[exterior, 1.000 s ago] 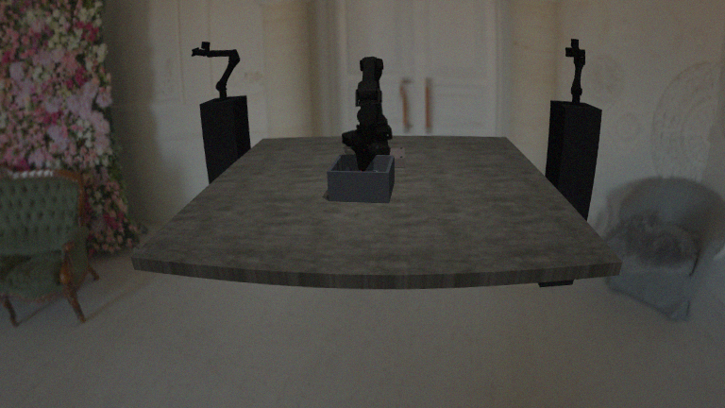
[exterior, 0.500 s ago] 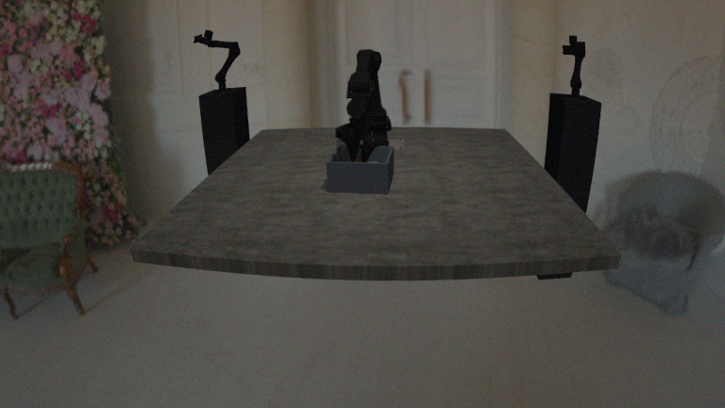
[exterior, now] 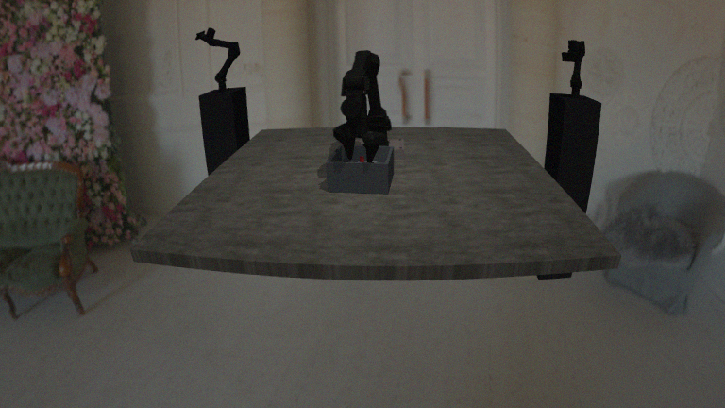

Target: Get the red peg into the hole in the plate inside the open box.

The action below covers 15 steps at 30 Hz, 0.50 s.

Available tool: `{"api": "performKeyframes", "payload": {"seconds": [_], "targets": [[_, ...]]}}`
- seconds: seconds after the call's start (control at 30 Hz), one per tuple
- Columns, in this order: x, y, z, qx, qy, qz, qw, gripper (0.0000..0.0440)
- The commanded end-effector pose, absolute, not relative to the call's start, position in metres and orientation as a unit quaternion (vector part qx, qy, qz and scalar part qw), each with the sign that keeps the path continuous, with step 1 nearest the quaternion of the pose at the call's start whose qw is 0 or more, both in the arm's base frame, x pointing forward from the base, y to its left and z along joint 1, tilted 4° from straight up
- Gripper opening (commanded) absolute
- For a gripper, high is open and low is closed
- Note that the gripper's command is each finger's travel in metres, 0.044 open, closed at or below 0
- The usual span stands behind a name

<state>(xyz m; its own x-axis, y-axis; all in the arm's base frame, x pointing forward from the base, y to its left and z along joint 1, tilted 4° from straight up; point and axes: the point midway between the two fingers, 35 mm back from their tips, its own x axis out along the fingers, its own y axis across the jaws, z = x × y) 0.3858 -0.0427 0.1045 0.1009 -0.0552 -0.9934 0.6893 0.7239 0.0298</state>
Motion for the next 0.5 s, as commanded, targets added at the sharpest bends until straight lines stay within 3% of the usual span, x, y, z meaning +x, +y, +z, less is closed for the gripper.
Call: {"api": "performKeyframes", "payload": {"seconds": [0.0, 0.47], "targets": [[0.409, -0.028, 0.121, 0.273, 0.595, -0.232, 0.719, 0.0440], [0.438, -0.011, 0.147, 0.281, 0.581, -0.192, 0.739, 0.0440]]}}
